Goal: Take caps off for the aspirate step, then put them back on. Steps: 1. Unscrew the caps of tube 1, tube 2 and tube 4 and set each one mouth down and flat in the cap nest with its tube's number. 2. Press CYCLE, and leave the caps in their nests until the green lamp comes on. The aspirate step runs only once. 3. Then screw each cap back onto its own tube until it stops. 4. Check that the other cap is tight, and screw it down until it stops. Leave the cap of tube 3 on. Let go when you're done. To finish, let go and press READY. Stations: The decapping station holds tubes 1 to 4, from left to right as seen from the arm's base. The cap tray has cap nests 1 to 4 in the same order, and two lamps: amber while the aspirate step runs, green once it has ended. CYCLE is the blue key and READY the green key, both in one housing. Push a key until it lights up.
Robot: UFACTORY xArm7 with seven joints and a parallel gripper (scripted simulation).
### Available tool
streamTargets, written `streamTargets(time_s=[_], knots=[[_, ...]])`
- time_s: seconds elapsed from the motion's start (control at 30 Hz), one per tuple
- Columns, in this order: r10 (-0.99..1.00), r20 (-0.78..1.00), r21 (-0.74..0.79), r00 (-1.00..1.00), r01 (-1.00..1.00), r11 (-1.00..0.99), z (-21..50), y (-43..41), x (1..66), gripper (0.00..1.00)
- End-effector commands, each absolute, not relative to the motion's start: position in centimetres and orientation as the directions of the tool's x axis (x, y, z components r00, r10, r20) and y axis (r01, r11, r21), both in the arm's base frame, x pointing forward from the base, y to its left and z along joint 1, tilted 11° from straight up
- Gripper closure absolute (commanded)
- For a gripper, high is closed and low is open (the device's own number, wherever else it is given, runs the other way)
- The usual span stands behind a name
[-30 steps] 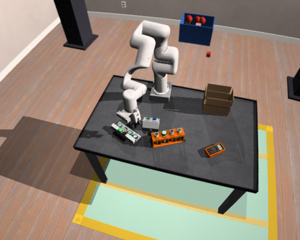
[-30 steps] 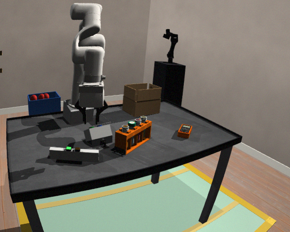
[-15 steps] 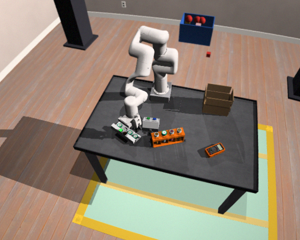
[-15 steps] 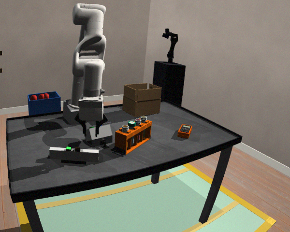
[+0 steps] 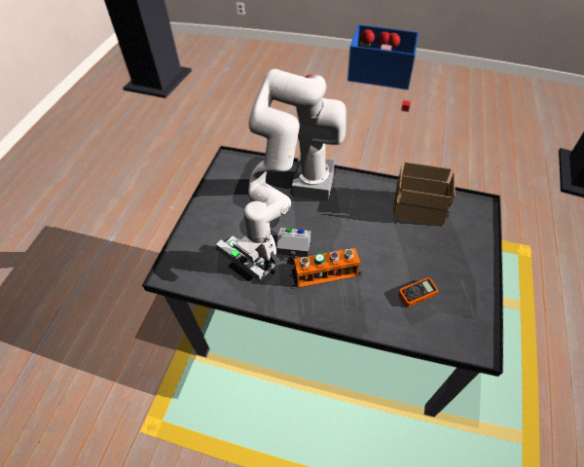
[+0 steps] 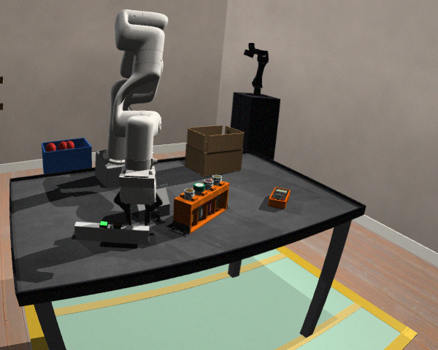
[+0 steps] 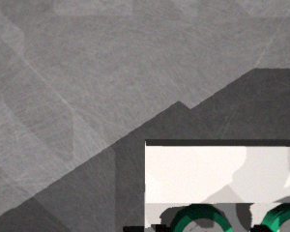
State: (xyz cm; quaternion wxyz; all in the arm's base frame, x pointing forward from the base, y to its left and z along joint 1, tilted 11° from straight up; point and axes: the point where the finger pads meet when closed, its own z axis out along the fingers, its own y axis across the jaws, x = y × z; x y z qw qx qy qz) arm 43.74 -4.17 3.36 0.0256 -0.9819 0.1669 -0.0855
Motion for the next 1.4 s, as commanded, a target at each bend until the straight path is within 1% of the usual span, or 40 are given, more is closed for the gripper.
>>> streamTargets(time_s=[0.0, 1.17, 1.2, 1.37], knots=[[-0.331, 0.165, -0.088, 0.929, -0.321, -0.943, 2.7, -4.1, 44.3, 0.54], [-0.331, 0.165, -0.088, 0.929, -0.321, -0.943, 1.7, -4.1, 44.3, 0.54], [-0.331, 0.165, -0.088, 0.929, -0.321, -0.943, 1.7, -4.1, 44.3, 1.0], [-0.331, 0.165, -0.088, 0.929, -0.321, -0.943, 1.7, -4.1, 44.3, 1.0]])
